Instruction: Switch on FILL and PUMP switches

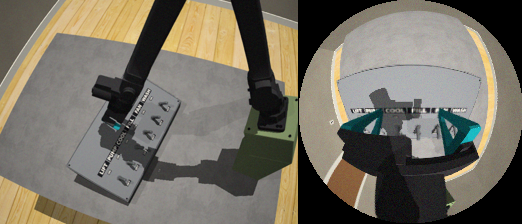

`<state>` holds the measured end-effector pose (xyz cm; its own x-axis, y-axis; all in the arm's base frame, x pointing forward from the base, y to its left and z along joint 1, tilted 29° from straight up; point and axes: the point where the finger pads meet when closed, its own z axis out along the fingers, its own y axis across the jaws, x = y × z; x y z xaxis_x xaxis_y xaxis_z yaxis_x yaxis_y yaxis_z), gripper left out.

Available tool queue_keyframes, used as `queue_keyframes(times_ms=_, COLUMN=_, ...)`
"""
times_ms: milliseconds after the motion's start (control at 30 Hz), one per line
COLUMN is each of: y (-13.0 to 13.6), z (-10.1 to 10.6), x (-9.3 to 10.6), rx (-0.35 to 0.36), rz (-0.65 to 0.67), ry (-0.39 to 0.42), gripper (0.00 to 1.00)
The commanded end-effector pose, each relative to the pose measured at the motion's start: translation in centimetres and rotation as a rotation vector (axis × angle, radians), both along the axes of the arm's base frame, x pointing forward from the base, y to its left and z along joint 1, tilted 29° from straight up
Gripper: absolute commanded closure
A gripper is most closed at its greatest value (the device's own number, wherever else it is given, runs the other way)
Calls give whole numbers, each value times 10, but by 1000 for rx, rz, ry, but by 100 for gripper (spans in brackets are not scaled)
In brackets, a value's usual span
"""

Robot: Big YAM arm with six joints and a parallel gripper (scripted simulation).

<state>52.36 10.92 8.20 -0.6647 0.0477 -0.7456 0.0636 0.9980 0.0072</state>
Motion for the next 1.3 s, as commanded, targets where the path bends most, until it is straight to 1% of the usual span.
queue_keyframes(times_ms=0, y=-12, z=22, x=5, rx=0, rz=2, ry=-57, gripper=0)
queue_keyframes(times_ms=267, y=-28, z=24, x=6, rx=-1, rz=2, ry=-62, gripper=0)
queue_keyframes(times_ms=333, y=-20, z=22, x=3, rx=-2, rz=19, ry=-57, gripper=0)
queue_keyframes(times_ms=400, y=-20, z=22, x=3, rx=-2, rz=19, ry=-57, gripper=0)
queue_keyframes(times_ms=433, y=-20, z=24, x=8, rx=-2, rz=17, ry=-63, gripper=0)
queue_keyframes(times_ms=1267, y=-20, z=24, x=9, rx=2, rz=13, ry=-63, gripper=0)
